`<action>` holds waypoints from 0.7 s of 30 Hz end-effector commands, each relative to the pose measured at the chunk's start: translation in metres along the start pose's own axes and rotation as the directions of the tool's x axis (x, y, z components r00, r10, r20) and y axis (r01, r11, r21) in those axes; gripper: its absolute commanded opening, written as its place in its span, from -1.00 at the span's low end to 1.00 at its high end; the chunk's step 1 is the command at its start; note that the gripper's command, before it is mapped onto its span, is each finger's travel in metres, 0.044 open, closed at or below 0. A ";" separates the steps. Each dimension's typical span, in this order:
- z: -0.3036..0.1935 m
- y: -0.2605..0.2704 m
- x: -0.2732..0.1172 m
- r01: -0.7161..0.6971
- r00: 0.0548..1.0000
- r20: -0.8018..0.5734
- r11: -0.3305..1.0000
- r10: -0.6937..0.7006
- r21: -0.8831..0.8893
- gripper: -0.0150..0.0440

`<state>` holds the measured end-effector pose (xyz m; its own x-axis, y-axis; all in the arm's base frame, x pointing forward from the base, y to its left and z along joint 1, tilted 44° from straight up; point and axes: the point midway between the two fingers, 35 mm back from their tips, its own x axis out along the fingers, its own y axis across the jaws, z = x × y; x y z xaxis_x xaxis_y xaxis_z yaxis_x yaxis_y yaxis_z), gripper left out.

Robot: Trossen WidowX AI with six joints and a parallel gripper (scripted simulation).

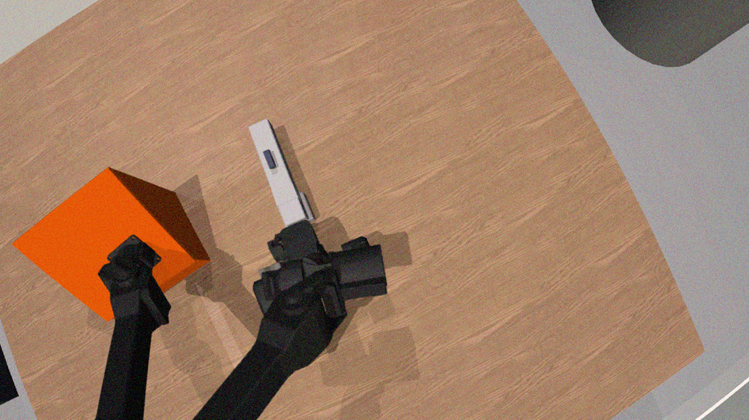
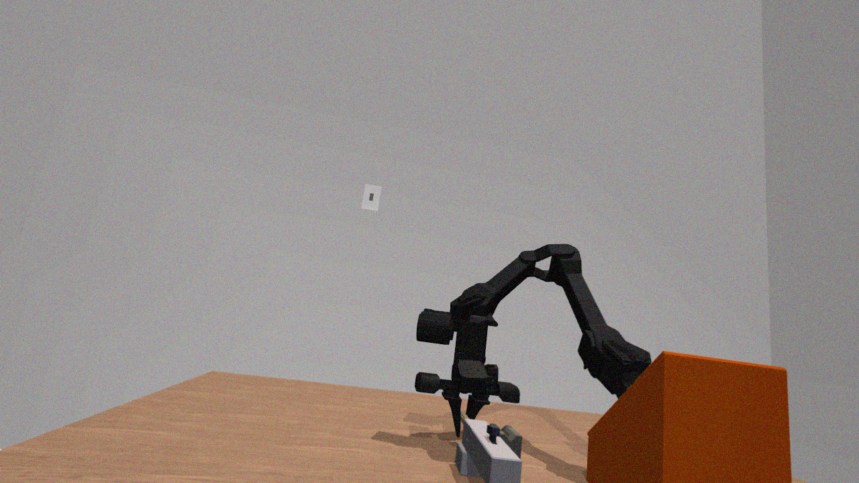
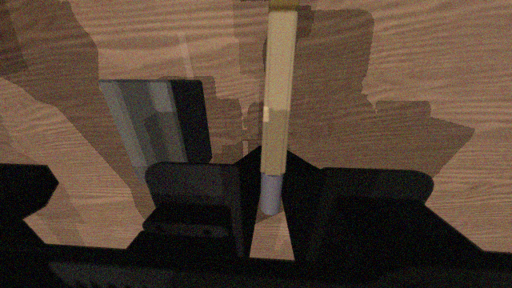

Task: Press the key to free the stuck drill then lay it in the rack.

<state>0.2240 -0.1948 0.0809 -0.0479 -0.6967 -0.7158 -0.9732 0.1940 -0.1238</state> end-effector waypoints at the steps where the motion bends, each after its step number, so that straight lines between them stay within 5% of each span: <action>1: -0.007 -0.002 -0.002 0.007 1.000 0.004 1.000 -0.007 0.001 -0.49; 21: -0.024 0.000 -0.006 0.007 1.000 0.003 1.000 -0.007 0.001 -0.49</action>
<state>0.2187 -0.2094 0.1000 -0.0460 -0.6984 -0.7142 -0.9730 0.1931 -0.1262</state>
